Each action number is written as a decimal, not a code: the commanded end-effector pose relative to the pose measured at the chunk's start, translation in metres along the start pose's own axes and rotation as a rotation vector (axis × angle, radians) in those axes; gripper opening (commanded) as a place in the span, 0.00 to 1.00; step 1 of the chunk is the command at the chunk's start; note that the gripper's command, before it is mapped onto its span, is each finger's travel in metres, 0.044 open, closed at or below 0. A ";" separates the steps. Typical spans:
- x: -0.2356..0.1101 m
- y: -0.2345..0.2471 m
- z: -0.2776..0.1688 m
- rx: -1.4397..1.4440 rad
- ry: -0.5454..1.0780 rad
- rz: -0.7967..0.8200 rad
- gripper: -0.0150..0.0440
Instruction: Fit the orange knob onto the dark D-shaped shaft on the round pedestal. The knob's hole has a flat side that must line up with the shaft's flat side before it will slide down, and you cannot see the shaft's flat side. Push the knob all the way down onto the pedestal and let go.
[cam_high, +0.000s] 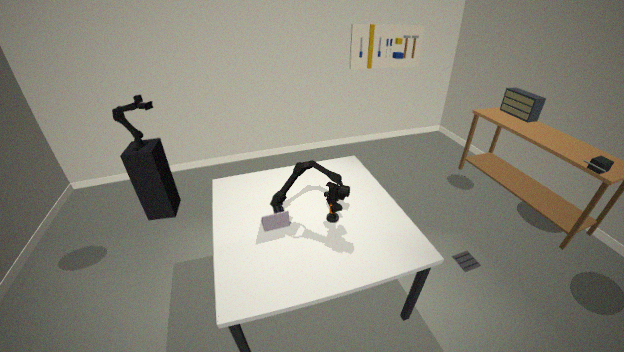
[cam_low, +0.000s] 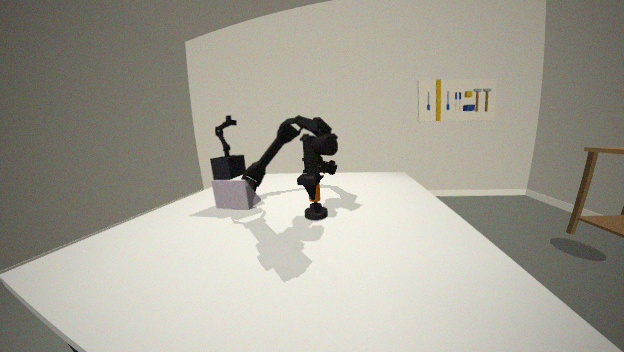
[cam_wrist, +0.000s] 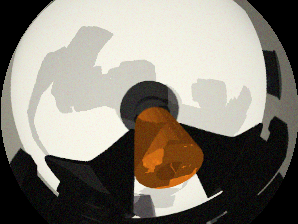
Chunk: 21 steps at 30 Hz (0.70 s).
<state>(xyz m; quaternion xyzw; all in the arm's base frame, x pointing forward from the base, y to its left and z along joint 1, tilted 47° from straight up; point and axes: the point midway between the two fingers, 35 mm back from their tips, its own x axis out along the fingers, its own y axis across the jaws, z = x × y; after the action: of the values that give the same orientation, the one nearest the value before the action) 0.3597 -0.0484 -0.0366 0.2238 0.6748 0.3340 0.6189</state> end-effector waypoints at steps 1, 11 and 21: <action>-0.004 0.000 0.001 -0.004 -0.002 -0.003 0.25; -0.005 -0.001 0.004 -0.213 -0.002 -0.003 0.25; 0.000 -0.001 0.006 -0.213 -0.002 -0.003 0.25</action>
<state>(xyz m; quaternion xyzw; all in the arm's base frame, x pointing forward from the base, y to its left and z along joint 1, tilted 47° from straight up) 0.3652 -0.0480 -0.0375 0.1555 0.6375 0.4025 0.6383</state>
